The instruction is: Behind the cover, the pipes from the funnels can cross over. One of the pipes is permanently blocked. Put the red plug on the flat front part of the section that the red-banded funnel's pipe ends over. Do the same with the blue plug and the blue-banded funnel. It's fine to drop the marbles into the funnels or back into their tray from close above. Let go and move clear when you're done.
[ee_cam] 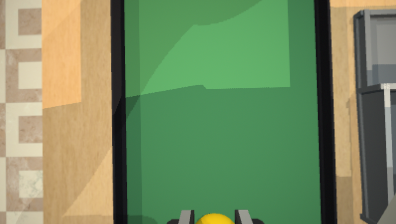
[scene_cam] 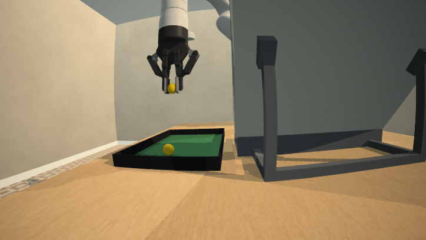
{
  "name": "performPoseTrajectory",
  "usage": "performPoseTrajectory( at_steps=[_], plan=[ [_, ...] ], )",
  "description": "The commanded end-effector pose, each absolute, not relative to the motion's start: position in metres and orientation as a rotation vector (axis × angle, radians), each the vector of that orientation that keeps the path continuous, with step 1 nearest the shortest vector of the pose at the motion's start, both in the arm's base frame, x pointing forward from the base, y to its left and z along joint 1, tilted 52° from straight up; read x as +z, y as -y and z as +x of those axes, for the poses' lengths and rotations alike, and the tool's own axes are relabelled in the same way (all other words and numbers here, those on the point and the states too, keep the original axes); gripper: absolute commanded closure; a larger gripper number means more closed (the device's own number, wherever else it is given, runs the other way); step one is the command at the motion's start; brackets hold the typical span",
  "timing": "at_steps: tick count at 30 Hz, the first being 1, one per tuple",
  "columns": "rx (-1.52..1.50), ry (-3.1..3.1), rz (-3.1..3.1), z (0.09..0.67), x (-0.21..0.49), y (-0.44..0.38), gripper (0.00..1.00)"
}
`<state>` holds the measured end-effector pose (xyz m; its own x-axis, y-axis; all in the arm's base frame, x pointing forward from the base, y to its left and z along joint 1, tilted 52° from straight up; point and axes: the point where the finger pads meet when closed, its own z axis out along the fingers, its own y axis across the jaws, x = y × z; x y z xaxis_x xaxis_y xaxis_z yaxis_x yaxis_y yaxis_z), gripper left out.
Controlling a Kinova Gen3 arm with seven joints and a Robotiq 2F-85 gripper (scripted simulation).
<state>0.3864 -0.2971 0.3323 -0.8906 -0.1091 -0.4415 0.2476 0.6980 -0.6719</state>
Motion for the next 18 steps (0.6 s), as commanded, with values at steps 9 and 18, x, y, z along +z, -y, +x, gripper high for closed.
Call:
performPoseTrajectory(
  at_steps=[9,18],
  plan=[
    [-1.076,-2.447,0.112,0.3163,0.3313,0.2787,1.0],
    [-1.05,-2.48,0.113,0.3157,0.3321,0.2793,1.0]
  ],
)
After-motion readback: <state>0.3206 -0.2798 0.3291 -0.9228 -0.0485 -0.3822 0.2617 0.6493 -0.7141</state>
